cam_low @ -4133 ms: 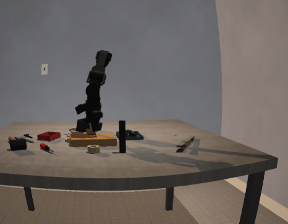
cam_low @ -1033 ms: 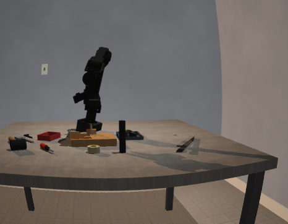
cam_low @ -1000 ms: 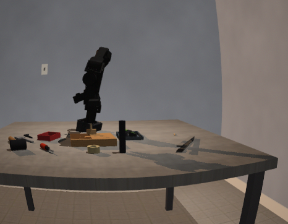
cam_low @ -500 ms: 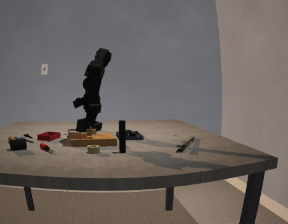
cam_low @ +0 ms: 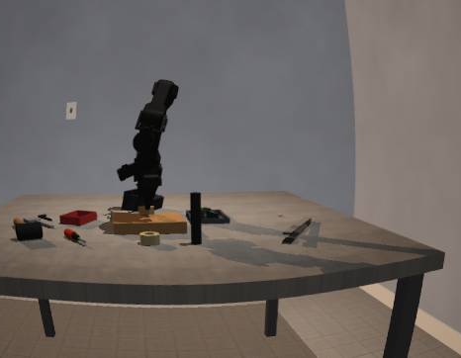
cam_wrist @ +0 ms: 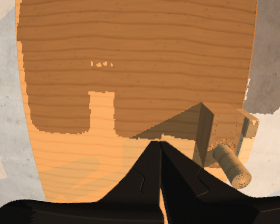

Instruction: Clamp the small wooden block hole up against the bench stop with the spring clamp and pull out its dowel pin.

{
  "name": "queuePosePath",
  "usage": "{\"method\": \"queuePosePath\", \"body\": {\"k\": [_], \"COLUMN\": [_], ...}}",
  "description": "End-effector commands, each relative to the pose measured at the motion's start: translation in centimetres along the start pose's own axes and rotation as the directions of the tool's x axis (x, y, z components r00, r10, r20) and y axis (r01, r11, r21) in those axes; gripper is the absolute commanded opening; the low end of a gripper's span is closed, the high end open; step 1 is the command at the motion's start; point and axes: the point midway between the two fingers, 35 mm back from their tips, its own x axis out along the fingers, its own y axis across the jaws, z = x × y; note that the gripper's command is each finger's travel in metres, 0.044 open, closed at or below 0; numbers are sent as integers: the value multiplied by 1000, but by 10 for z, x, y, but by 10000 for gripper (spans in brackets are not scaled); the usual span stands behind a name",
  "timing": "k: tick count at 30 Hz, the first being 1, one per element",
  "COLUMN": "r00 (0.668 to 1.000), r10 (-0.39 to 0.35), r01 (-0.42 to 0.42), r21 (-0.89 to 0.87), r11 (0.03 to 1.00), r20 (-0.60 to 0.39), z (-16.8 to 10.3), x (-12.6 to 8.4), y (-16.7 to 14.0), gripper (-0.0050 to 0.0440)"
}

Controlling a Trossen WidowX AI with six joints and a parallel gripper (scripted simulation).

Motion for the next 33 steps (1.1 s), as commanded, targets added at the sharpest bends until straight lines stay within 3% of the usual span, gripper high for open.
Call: {"method": "queuePosePath", "body": {"k": [1,23,33], "r00": [1000,1000,1000], "r10": [-18,-18,-18], "r01": [18,18,18], "r21": [9,9,9], "r11": [1000,1000,1000], "r20": [-5,-5,-5], "z": [0,-1,0], "x": [12,6,8], "y": [-4,-32,-10], "gripper": [0,0,0]}}
